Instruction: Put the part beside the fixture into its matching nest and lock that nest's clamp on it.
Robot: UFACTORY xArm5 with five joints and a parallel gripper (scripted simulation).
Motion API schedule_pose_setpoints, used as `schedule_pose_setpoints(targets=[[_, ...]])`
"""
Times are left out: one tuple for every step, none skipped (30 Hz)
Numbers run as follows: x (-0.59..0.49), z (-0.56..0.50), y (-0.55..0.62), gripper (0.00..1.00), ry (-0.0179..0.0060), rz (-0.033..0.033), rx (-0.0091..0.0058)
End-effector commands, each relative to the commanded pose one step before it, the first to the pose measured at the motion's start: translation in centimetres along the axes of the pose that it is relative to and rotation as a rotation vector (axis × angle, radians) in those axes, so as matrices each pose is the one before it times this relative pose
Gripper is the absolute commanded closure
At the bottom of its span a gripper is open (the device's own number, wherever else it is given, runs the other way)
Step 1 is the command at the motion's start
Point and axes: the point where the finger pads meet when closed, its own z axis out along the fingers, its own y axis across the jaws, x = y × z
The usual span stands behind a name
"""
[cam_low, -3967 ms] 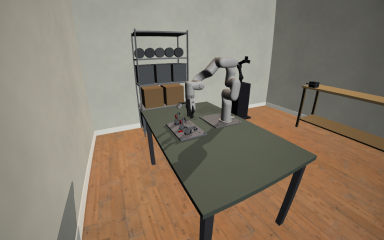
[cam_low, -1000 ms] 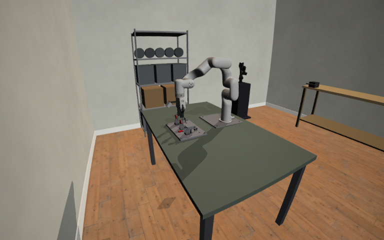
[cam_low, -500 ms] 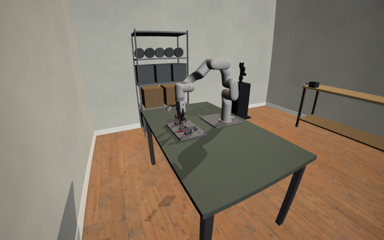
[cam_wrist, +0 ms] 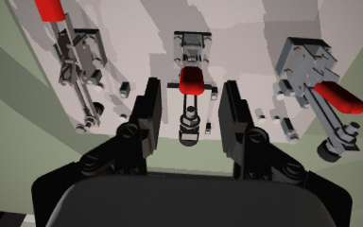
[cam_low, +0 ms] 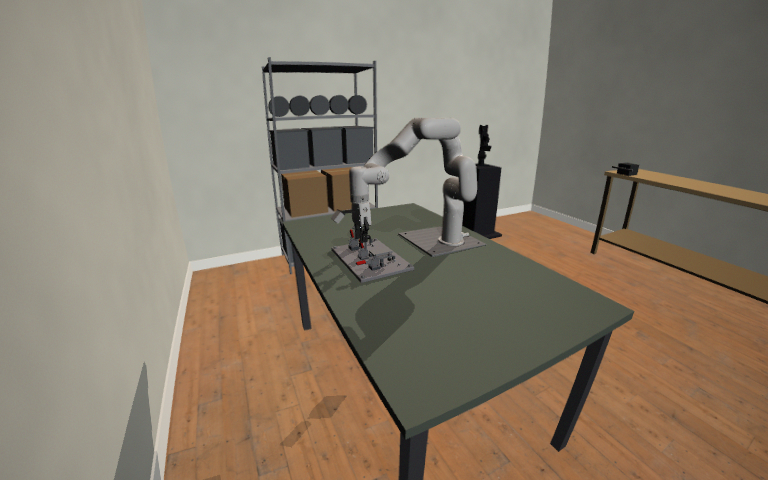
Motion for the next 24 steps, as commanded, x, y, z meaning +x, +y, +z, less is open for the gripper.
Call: schedule_pose_setpoints(targets=[[0.123,-0.15,0.001,0.53,0.00397,-0.00002,-0.00004],[0.0,0.0,0.0,0.53,0.0,-0.00001,0.0],[0.0,0.0,0.0,0.53,0.0,-0.00002,0.0],[0.0,0.0,0.0,0.53,0.0,-0.00003,0.0],[0.0,0.0,0.0,0.53,0.0,-0.00003,0.0],[0.0,0.0,0.0,0.53,0.0,-0.00003,0.0],[0.0,0.0,0.0,0.53,0.0,0.0,0.0],[0.0,0.0,0.0,0.53,0.0,0.0,0.0],[0.0,0.0,0.0,0.53,0.0,-0.00002,0.0],[0.0,0.0,0.0,0.53,0.0,-0.00001,0.0],[0.0,0.0,0.0,0.53,0.0,0.0,0.0],[0.0,0.002,0.0,0.53,0.0,0.0,0.0],[0.001,0.015,0.0,0.53,0.0,0.0,0.0],[0.002,0.038,0.001,0.53,0.0,0.0,0.0],[0.003,0.067,0.001,0.53,0.0,0.0,0.0],[0.004,0.101,0.002,0.53,0.0,0.0,0.0],[0.005,0.135,0.002,0.53,0.0,0.0,0.0],[0.006,0.169,0.003,0.53,0.0,0.0,0.0],[0.008,0.2,0.004,0.53,0.0,0.0,0.0],[0.008,0.227,0.004,0.53,0.0,0.0,0.0],[0.009,0.249,0.004,0.53,0.0,0.0,0.0],[0.01,0.264,0.005,0.53,0.0,0.0,0.0],[0.01,0.272,0.005,0.53,0.0,0.0,0.0],[0.0,0.0,0.0,0.53,0.0,0.0,0.0]])
